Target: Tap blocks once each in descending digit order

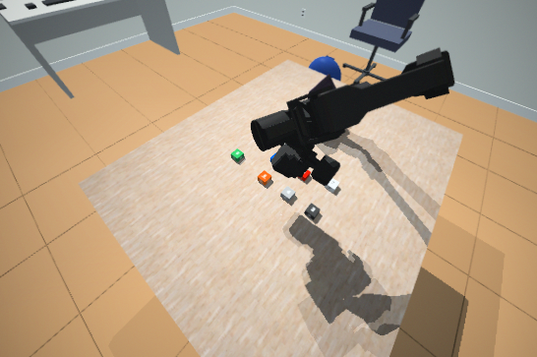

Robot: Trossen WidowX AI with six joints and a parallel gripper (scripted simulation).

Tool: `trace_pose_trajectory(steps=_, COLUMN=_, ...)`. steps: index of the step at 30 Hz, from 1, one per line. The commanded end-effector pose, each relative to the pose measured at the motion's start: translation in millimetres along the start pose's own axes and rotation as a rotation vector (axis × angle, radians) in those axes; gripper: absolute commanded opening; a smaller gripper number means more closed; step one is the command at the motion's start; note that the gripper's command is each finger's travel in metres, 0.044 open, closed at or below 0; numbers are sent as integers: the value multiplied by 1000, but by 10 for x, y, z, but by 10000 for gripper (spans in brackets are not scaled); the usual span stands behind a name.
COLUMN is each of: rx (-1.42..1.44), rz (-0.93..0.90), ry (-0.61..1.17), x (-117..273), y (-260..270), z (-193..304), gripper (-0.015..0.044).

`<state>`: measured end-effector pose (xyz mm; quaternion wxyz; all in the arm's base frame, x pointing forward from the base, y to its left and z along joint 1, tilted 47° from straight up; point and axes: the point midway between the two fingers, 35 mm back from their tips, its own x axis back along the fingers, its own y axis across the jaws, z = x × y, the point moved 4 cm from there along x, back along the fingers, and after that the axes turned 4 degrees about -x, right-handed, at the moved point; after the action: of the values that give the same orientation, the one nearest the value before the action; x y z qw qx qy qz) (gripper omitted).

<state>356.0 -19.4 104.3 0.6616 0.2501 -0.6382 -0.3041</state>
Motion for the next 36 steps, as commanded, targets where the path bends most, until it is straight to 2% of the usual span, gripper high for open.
trace_pose_trajectory(steps=1, rx=-14, rz=-3, ry=2, x=-107, y=-19, z=-1, gripper=20)
trace_pose_trajectory(steps=6, rx=-13, rz=-8, ry=2, x=-784, y=-7, z=11, gripper=20)
trace_pose_trajectory(steps=36, rx=-13, rz=-10, ry=2, x=-1110, y=-1, z=17, gripper=20)
